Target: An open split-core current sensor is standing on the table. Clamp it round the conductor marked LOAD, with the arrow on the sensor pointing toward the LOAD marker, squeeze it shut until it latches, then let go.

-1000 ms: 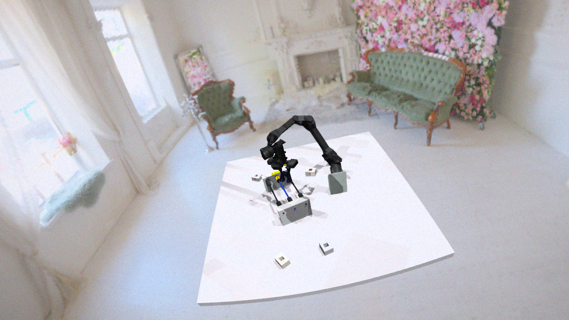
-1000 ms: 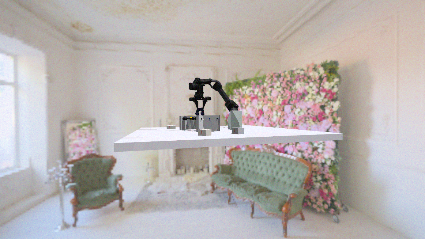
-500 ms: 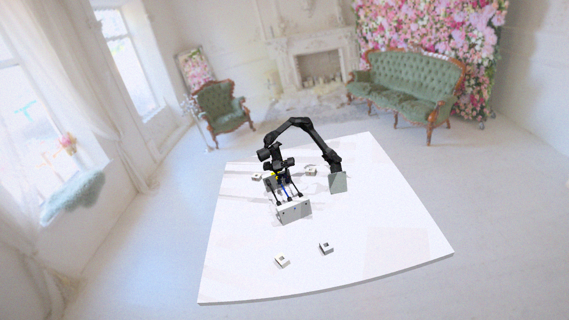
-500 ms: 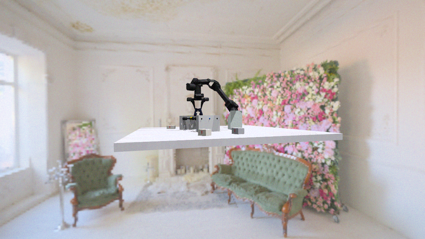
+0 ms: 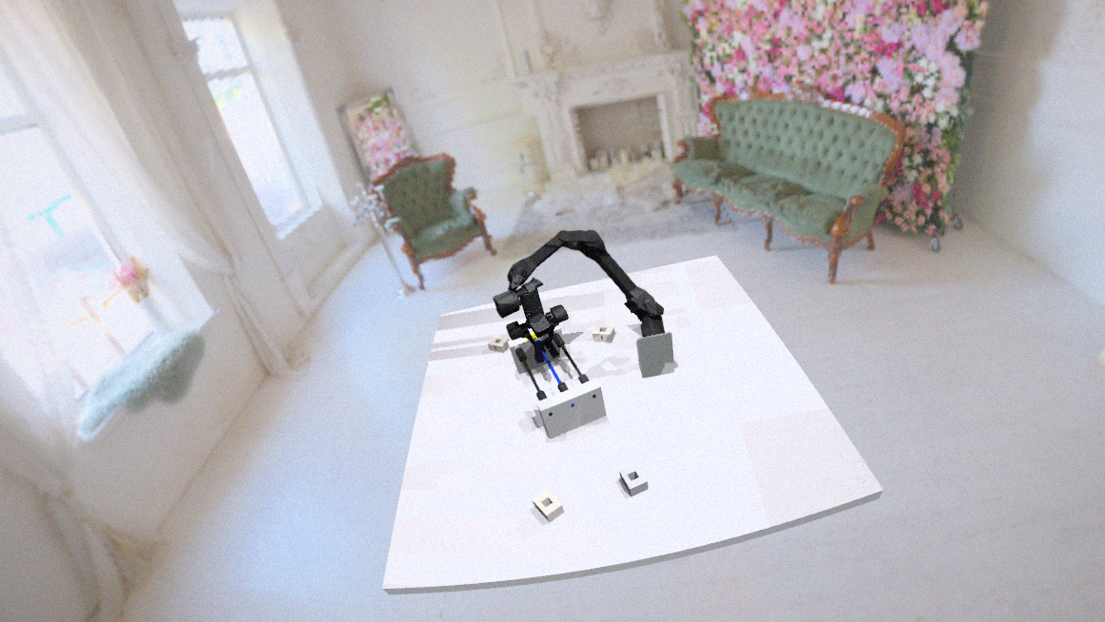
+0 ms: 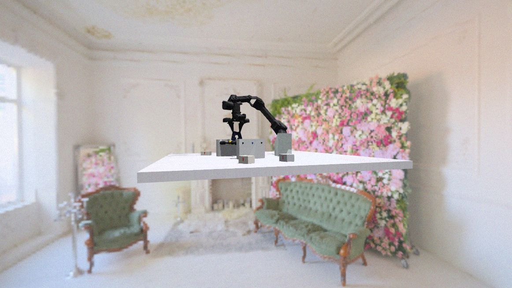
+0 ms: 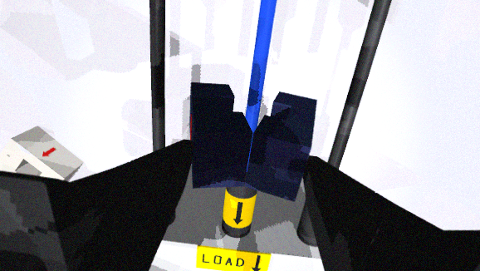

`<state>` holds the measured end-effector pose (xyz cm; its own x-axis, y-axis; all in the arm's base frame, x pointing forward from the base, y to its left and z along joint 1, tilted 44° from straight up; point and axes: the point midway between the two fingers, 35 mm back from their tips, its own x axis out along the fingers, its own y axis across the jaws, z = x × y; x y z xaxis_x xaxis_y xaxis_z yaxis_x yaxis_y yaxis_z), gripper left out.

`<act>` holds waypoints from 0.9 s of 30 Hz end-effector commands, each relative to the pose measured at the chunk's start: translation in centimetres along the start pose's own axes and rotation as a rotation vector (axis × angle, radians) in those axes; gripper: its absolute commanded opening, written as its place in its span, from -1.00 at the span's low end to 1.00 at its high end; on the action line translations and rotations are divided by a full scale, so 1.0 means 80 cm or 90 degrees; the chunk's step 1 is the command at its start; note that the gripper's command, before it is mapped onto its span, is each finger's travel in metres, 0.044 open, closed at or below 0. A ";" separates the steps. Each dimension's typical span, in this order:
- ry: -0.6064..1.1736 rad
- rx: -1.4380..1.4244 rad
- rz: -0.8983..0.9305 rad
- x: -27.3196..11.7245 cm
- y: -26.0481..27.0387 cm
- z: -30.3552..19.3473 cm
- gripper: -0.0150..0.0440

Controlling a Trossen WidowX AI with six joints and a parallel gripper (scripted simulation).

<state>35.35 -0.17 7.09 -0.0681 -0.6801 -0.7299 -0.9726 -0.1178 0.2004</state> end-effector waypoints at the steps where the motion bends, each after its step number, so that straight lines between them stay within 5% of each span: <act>1: 0.002 -0.006 -0.004 0.004 -0.003 -0.001 -0.49; 27: 0.003 -0.006 -0.004 0.058 -0.004 -0.002 -0.49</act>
<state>35.56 -2.96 4.24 -0.0588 -0.6788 -0.7320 -0.9725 -0.1265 0.1954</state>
